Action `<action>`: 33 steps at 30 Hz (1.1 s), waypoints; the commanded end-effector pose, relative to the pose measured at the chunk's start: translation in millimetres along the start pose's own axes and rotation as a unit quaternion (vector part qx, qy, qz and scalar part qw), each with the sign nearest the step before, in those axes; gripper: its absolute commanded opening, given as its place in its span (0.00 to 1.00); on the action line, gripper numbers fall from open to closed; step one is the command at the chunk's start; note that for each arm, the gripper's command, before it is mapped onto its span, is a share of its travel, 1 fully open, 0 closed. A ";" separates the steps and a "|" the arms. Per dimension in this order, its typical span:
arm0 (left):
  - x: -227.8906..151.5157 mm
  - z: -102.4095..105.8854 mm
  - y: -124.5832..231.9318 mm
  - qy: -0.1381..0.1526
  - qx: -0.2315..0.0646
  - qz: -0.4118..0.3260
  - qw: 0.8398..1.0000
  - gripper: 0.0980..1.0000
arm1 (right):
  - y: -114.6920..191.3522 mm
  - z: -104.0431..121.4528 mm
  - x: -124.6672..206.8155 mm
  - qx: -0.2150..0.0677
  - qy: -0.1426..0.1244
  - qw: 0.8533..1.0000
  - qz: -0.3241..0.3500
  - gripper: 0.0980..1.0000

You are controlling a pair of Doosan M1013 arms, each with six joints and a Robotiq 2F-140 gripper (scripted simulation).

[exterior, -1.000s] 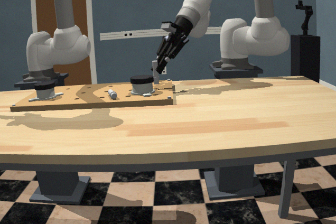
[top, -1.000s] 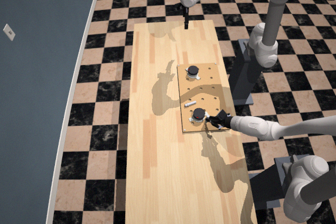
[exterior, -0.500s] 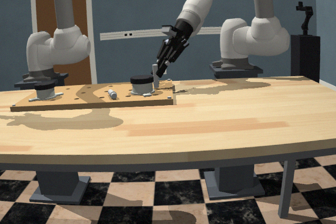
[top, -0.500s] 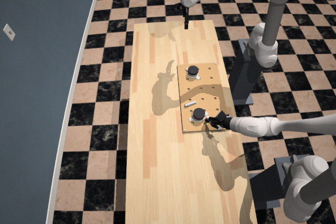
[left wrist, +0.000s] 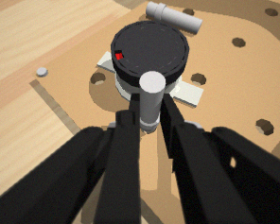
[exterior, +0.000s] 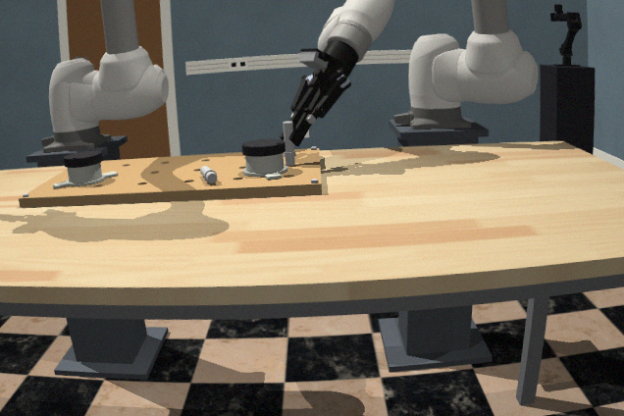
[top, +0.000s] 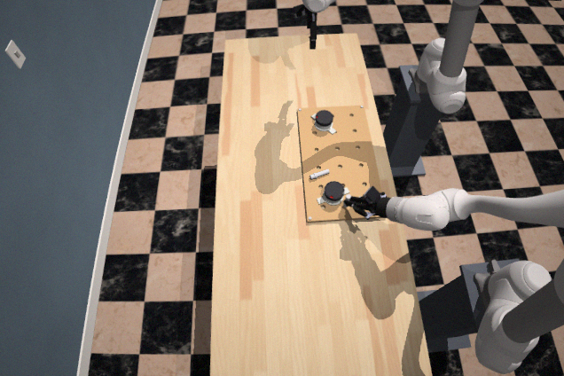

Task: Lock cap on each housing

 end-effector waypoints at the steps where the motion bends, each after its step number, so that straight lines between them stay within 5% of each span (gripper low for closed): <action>1: -0.1 -0.4 -0.8 -0.001 0.000 0.000 1.000 0.00 | -0.1 -0.7 0.0 0.001 0.000 1.000 0.000 1.00; 33: -0.7 0.0 -0.9 0.003 -0.004 0.000 1.000 0.00 | -0.1 -0.7 0.0 0.001 0.000 1.000 0.000 1.00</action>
Point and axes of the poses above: on each arm, the point where the finger pads meet when closed, its own z axis out along the fingers, its own x axis across the jaws, y = z × x, the point moved 8 cm from there along -z, back along the fingers, and after that the axes turned 1 degree about z, right-handed, at the moved point
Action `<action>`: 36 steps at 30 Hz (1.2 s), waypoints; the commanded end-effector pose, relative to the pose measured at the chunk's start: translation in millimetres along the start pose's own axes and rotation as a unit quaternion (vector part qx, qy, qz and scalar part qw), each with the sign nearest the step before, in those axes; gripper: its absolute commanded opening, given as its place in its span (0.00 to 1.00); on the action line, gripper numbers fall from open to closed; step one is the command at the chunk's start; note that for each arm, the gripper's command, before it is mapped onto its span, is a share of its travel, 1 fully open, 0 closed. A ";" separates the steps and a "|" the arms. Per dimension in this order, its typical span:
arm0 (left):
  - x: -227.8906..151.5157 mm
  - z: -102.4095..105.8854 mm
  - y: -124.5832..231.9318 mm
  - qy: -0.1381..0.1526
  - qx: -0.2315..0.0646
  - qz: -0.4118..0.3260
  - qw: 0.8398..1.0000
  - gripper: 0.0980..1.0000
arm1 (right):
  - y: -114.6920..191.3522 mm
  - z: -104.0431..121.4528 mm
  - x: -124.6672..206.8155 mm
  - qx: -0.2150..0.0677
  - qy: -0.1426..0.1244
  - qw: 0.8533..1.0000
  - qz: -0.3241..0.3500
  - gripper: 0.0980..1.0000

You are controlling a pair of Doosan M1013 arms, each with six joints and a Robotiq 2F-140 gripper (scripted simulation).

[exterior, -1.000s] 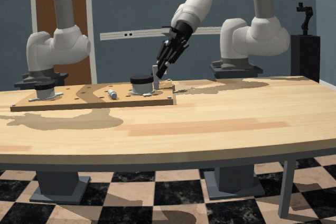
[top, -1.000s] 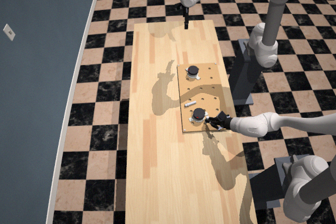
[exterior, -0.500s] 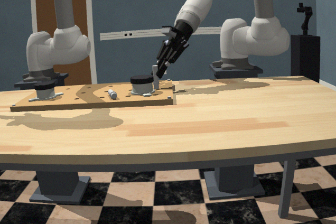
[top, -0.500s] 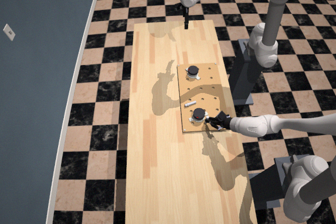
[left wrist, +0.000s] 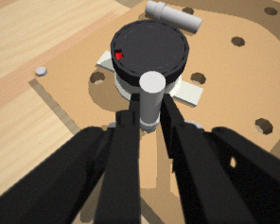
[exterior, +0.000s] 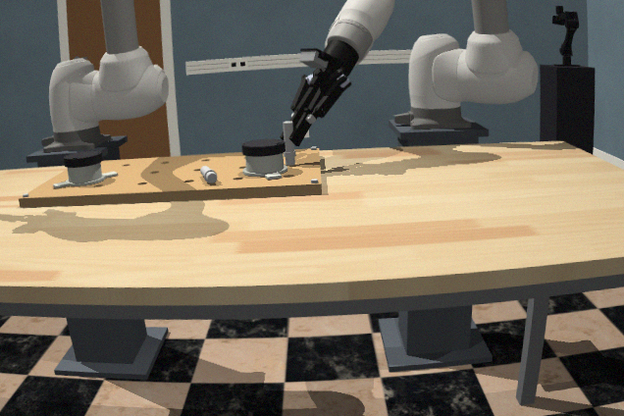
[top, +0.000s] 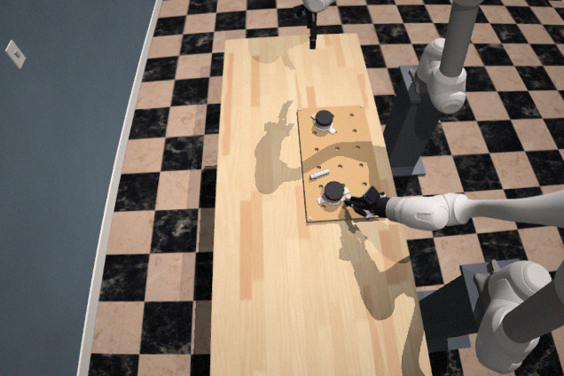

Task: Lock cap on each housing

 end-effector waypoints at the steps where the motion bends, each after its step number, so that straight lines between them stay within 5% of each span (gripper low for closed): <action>1: 0.1 0.4 0.3 0.000 0.000 0.000 1.000 0.00 | -0.1 -0.7 0.0 0.001 0.000 1.000 0.000 1.00; 36: 0.3 7.8 7.8 -0.001 0.001 0.000 1.000 0.00 | -0.1 -0.7 0.0 0.001 0.000 1.000 0.000 1.00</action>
Point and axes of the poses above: on each arm, the point where the finger pads meet when closed, its own z axis out along the fingers, its own x axis across the jaws, y = z × x, the point moved 8 cm from there along -z, back along the fingers, and after that the axes turned 1 degree about z, right-handed, at the moved point
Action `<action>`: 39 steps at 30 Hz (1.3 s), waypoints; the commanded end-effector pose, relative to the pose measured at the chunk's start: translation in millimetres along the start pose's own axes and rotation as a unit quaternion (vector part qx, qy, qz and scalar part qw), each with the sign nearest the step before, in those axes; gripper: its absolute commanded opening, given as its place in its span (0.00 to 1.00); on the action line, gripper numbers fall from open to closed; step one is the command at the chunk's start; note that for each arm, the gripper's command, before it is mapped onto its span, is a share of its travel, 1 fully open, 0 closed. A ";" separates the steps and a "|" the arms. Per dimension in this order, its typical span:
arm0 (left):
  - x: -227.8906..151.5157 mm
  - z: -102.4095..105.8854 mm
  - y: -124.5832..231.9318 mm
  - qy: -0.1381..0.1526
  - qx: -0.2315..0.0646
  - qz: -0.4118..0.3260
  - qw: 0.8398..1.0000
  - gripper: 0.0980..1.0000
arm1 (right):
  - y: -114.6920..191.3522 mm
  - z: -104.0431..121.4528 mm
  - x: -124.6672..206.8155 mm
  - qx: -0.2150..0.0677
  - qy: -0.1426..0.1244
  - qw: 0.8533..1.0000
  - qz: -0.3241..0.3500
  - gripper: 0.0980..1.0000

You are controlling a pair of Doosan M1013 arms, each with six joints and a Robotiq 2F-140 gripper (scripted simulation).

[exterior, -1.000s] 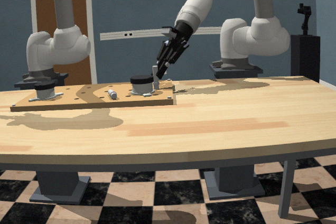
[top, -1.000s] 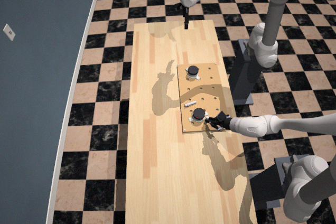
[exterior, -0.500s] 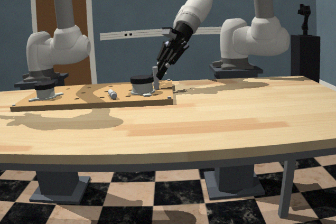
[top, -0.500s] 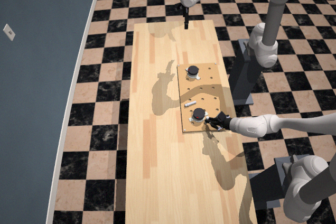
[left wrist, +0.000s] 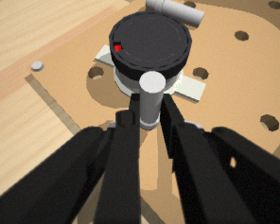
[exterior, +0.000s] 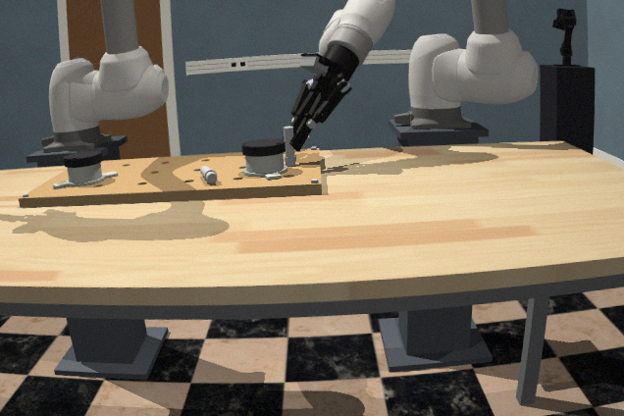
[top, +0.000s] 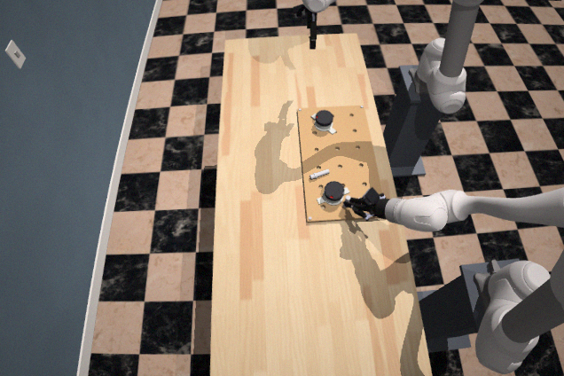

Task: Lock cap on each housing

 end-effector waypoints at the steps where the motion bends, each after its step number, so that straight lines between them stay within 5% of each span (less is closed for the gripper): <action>1: 0.3 0.9 0.5 0.000 0.001 0.000 1.000 0.00 | -0.1 -0.7 0.0 0.001 0.000 1.000 0.000 1.00; 26: 0.3 6.0 5.5 0.000 0.001 0.000 1.000 0.00 | -0.1 -0.7 0.0 0.001 0.000 1.000 0.000 1.00; 27: 0.4 5.7 5.3 -0.001 0.001 0.000 1.000 0.26 | -0.1 -0.7 0.0 0.001 0.000 1.000 0.000 1.00; 39: 0.4 5.7 5.3 -0.001 0.001 0.000 1.000 0.26 | -0.1 -0.7 0.0 0.001 0.000 1.000 0.000 1.00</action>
Point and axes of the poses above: on each arm, the point where the finger pads meet when closed, its own z axis out along the fingers, its own x axis across the jaws, y = z × x, the point moved 8 cm from there along -z, back along the fingers, and after that the axes turned 1 degree about z, right-handed, at the moved point
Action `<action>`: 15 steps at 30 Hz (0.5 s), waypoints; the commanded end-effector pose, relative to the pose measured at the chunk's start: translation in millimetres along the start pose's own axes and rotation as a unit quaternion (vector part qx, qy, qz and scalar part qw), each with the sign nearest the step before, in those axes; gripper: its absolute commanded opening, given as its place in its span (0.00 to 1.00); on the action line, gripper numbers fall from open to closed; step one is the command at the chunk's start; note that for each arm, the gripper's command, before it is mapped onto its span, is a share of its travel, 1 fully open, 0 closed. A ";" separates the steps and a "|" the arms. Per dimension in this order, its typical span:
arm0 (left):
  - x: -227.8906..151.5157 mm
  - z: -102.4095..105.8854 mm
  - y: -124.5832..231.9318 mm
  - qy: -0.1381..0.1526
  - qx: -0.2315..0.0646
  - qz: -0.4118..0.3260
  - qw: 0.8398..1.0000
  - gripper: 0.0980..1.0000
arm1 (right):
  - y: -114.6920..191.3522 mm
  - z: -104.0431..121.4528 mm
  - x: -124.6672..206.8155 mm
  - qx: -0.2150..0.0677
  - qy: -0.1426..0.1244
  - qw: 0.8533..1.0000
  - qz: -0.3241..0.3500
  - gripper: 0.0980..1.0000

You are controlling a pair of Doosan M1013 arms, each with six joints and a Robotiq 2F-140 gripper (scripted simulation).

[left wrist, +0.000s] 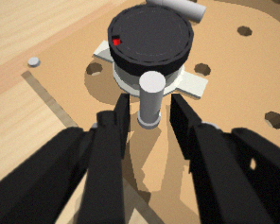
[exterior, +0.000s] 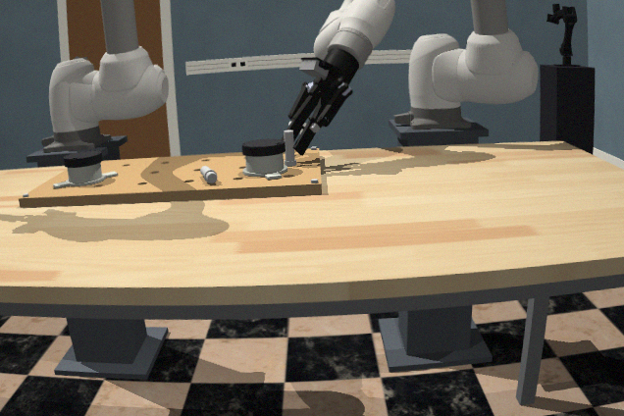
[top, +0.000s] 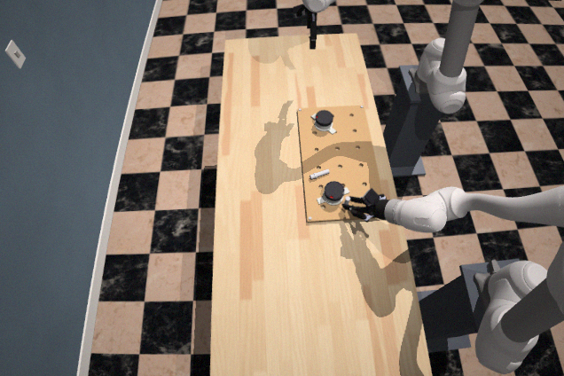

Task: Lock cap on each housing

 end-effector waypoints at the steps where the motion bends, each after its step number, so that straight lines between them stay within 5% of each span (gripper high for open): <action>1: 0.0 -0.2 -0.6 0.000 0.000 0.000 1.000 0.26 | -0.1 -0.7 0.0 0.001 0.000 1.000 0.000 1.00; 15: -0.1 -9.3 -0.4 0.000 0.000 0.000 1.000 0.26 | -0.1 -0.7 0.0 0.001 0.000 1.000 0.000 1.00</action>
Point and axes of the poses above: on each arm, the point where the finger pads meet when closed, its own z axis out along the fingers, its own x axis across the jaws, y = z × x, the point moved 8 cm from there along -z, back along the fingers, and after that the axes turned 1 degree about z, right-handed, at the moved point
